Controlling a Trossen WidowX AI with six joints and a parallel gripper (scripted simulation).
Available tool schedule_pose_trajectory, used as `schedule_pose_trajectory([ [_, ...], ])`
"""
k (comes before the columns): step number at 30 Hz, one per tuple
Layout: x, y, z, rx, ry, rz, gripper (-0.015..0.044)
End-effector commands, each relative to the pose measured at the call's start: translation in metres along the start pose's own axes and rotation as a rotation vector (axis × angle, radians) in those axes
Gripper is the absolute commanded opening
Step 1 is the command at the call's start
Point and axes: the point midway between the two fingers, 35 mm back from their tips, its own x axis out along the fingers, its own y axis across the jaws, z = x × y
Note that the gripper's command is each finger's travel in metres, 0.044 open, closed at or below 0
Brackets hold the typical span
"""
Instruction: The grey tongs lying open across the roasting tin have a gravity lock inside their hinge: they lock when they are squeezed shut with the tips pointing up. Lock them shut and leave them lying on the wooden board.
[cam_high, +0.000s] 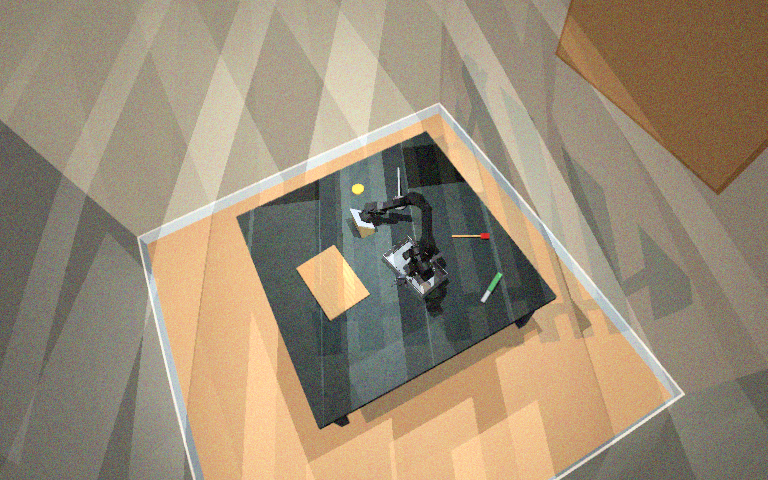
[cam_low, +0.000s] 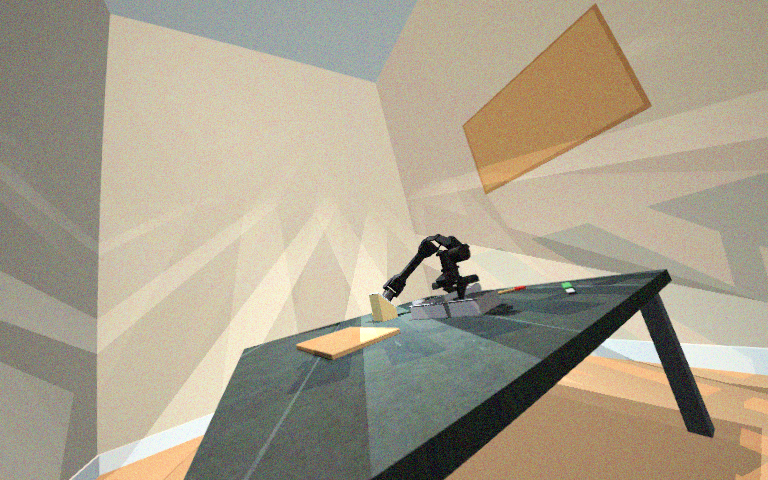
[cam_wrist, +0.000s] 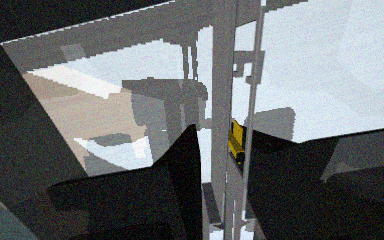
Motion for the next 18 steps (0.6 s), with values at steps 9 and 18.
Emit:
schedule_pose_trajectory([
  [9,0.000,0.000,0.000,-0.001,0.000,0.000,-0.0104],
  [18,-0.104,0.002,0.003,0.080,-0.013,0.046,-0.0150],
])
